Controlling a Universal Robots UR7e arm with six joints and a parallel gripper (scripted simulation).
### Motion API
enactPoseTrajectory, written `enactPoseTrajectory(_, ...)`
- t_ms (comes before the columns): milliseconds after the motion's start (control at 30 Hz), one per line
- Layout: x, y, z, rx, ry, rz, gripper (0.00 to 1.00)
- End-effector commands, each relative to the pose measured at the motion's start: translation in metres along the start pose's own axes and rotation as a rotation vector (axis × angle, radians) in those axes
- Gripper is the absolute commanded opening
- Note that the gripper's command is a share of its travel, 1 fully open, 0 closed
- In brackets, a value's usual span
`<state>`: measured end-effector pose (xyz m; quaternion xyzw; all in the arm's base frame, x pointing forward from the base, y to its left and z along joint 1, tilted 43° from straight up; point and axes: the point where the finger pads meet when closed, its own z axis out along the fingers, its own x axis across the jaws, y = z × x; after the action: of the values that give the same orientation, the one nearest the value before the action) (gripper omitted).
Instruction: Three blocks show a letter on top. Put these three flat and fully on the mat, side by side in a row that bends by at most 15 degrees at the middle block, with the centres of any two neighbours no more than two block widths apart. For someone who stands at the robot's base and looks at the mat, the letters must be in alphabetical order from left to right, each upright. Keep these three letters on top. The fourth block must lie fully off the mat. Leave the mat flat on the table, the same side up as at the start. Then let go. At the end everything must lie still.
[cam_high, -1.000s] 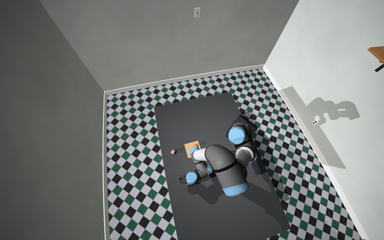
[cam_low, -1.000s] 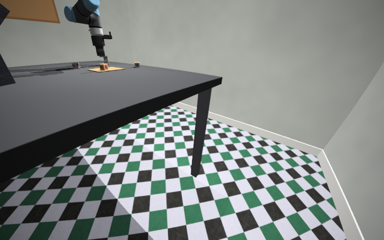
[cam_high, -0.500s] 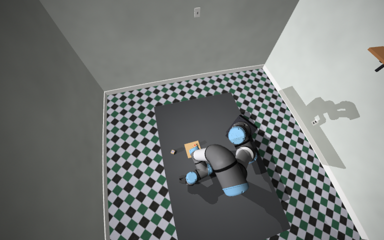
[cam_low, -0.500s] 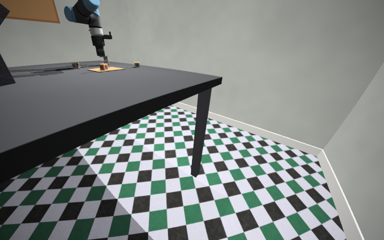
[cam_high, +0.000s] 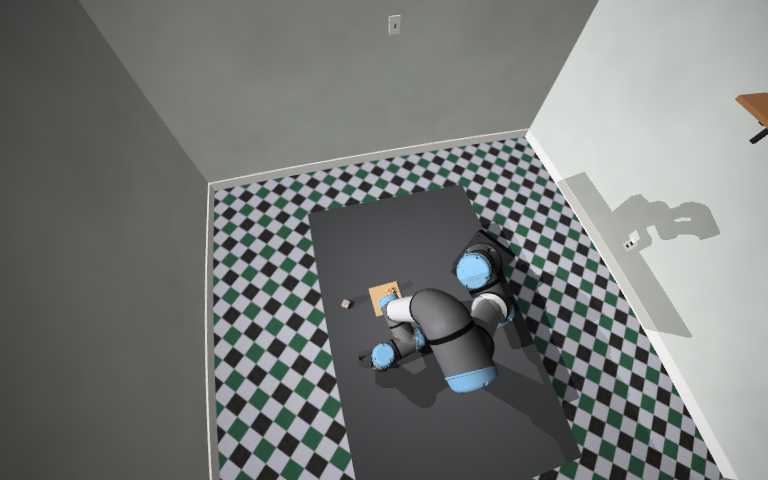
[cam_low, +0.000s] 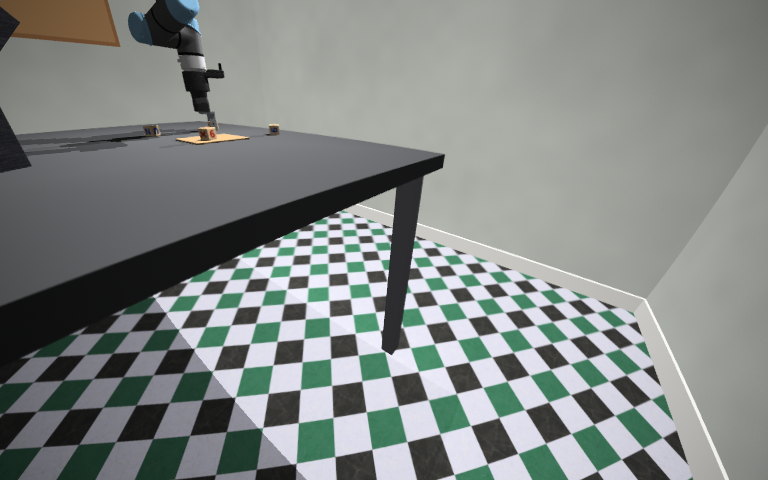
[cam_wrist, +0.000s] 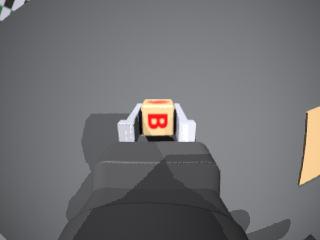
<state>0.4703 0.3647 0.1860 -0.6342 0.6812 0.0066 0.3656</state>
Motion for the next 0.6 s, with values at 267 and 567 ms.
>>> enactPoseTrajectory(267,0.000,0.000,-0.012,0.001,-0.001,0.000,0.57)
enactPoseTrajectory(567,0.000,0.000,-0.036,0.001,-0.001,0.000,0.57)
